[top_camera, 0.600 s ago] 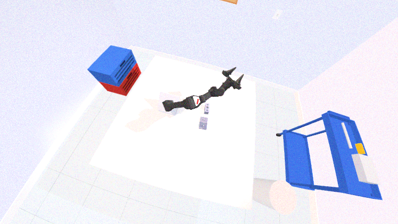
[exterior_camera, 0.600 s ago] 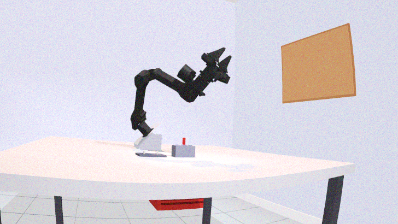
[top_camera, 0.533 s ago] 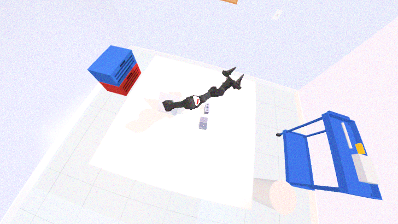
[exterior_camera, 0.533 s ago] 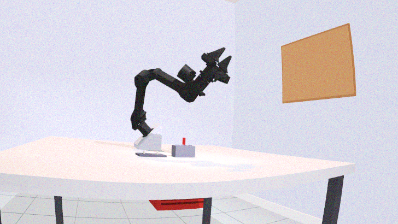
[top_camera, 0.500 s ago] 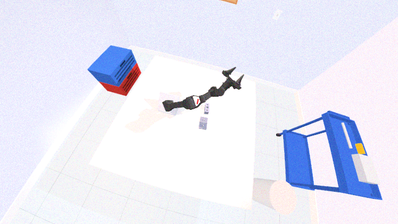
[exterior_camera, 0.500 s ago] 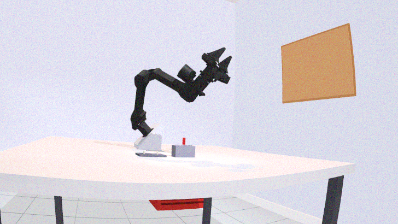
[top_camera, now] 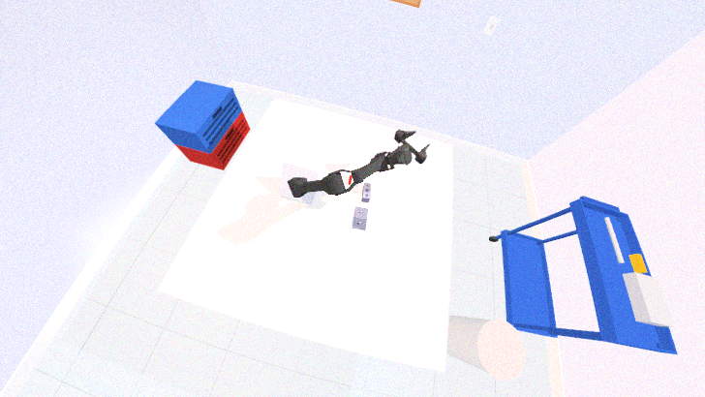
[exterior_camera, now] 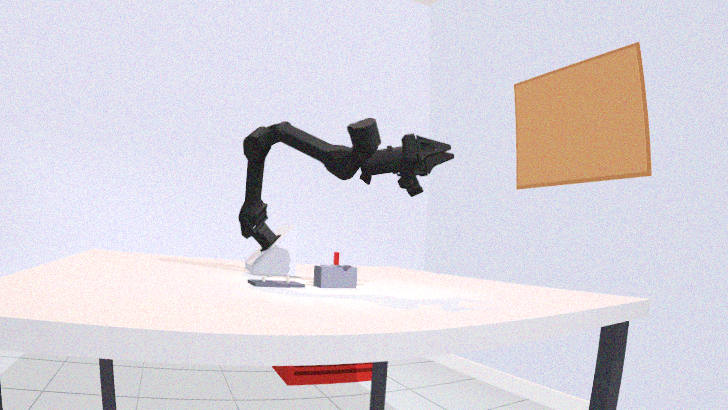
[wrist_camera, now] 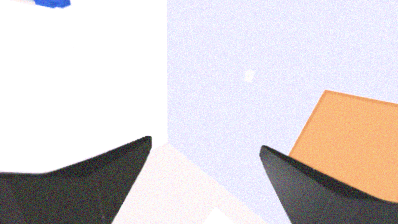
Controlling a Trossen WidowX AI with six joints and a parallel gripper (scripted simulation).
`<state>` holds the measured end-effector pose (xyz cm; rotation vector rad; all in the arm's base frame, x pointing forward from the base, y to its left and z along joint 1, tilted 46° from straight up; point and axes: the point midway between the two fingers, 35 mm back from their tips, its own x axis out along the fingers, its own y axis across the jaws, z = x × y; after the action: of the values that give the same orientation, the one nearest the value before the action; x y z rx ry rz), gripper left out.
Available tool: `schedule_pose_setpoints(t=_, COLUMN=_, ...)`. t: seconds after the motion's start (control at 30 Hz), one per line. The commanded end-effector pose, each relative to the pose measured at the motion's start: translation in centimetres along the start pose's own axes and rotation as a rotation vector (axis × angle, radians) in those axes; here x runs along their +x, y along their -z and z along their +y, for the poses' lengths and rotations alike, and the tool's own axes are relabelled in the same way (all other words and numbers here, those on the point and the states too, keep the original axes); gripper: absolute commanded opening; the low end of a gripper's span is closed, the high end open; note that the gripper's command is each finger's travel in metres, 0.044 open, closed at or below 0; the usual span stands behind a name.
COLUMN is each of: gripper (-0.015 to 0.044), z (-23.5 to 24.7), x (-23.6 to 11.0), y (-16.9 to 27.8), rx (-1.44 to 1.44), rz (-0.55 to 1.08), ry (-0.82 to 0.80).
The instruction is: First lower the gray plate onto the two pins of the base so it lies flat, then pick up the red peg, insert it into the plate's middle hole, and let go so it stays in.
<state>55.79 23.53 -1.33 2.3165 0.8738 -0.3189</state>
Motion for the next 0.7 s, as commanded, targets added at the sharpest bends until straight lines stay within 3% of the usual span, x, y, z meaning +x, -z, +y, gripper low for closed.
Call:
schedule_pose_setpoints(t=0.0, gripper=0.044, z=-1.8, x=-3.7, y=-7.9, rx=-0.065, rz=-0.557, ry=0.114)
schedule_pose_setpoints(t=0.33, gripper=0.044, z=-3.8, x=-10.6, y=-12.6, rx=-0.189, rz=-0.984, ry=0.289)
schedule_pose_setpoints(t=0.67, gripper=0.044, z=-4.1, x=-19.3, y=-14.0, rx=-0.388, rz=-1.37, ry=0.52)
